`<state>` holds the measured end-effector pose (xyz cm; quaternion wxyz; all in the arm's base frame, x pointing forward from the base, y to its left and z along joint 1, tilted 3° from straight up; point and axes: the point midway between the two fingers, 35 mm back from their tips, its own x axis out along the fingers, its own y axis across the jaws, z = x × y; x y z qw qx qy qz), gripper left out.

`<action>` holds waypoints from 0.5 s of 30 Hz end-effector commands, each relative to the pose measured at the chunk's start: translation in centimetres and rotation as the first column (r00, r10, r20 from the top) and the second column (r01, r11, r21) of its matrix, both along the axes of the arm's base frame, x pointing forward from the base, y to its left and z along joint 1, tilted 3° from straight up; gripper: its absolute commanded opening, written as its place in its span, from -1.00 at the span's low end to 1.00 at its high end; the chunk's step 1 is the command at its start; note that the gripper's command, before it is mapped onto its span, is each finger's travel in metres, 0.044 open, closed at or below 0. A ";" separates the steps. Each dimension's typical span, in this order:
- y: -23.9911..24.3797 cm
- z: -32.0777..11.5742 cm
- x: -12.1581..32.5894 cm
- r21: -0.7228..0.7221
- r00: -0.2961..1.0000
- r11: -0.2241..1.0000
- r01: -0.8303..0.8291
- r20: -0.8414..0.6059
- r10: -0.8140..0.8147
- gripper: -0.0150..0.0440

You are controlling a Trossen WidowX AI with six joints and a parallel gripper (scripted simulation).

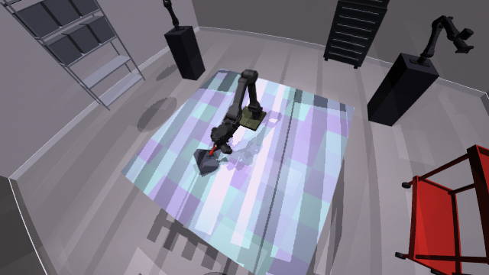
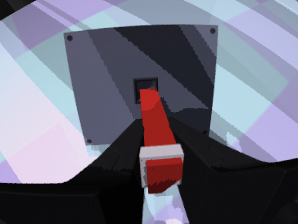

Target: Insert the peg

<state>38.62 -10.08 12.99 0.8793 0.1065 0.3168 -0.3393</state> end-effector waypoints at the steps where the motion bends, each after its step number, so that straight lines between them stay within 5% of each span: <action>1: -0.2 -0.5 0.2 0.002 1.000 1.000 -0.005 -0.008 0.005 -0.49; 15: -0.9 -1.2 0.9 -0.001 1.000 1.000 -0.002 -0.002 0.002 -0.49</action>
